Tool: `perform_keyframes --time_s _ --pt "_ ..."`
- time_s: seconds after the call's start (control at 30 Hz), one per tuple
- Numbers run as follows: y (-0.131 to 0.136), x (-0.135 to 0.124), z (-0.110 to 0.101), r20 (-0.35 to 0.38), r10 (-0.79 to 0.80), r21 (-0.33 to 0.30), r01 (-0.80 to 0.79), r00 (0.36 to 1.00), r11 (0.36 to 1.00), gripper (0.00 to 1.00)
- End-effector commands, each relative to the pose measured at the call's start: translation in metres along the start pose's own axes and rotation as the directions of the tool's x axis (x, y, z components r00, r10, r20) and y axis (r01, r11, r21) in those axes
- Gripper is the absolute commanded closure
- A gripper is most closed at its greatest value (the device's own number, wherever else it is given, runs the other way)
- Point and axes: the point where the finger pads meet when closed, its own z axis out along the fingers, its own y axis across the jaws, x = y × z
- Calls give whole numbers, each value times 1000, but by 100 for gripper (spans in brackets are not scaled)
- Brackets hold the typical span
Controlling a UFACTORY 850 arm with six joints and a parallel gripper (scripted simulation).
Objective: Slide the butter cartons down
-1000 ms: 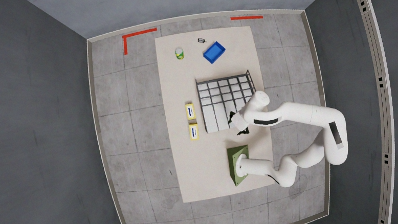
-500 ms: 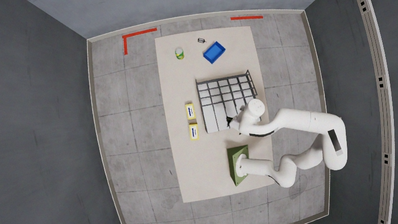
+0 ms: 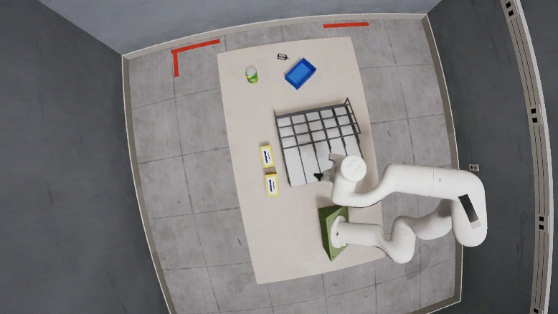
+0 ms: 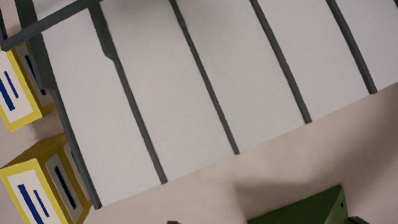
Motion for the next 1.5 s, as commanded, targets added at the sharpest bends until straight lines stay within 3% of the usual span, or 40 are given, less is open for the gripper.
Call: perform_keyframes --time_s 0.0,0.23,0.27,0.4,0.8,0.83,1.47 --pt "1 0 0 -49 -87 6 87 995 996 0" --pt "1 0 0 -49 -87 6 87 995 996 0" --pt "1 0 0 -185 -318 -26 319 930 947 0" --pt "1 0 0 -234 -403 -47 404 885 914 0" --pt "1 0 0 -234 -403 -47 404 885 914 0" --pt "1 0 0 -233 -401 -47 402 886 915 10" --pt "1 0 0 -233 -401 -47 402 886 915 10"
